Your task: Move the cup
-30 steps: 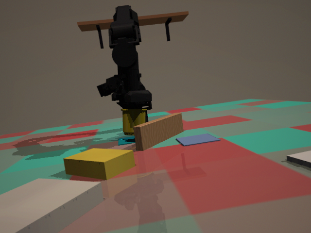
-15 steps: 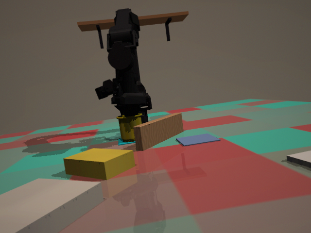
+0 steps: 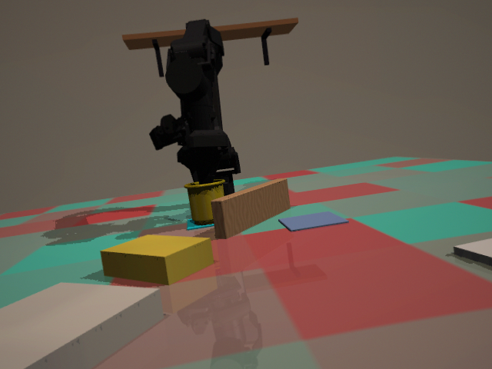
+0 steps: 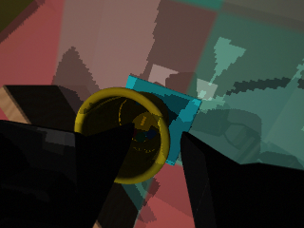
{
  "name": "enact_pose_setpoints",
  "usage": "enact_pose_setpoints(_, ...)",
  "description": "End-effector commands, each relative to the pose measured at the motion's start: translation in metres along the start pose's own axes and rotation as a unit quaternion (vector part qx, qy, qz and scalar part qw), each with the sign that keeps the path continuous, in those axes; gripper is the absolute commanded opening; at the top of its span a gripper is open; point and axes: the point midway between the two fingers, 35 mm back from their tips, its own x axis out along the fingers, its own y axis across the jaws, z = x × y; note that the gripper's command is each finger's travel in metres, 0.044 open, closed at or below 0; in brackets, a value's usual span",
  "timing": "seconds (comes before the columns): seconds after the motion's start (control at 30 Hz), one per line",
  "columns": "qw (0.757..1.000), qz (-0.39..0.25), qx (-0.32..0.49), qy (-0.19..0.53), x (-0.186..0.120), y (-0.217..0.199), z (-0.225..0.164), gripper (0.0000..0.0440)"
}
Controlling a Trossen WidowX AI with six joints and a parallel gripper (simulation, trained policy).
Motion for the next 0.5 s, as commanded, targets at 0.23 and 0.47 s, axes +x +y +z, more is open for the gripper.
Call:
enact_pose_setpoints(0.23, 0.999, 0.032, 0.018, 0.001, -0.013, -0.003, 0.0, 0.0249)
enact_pose_setpoints(0.47, 0.998, 0.055, 0.033, -0.004, -0.028, -0.005, 0.002, 0.0287)
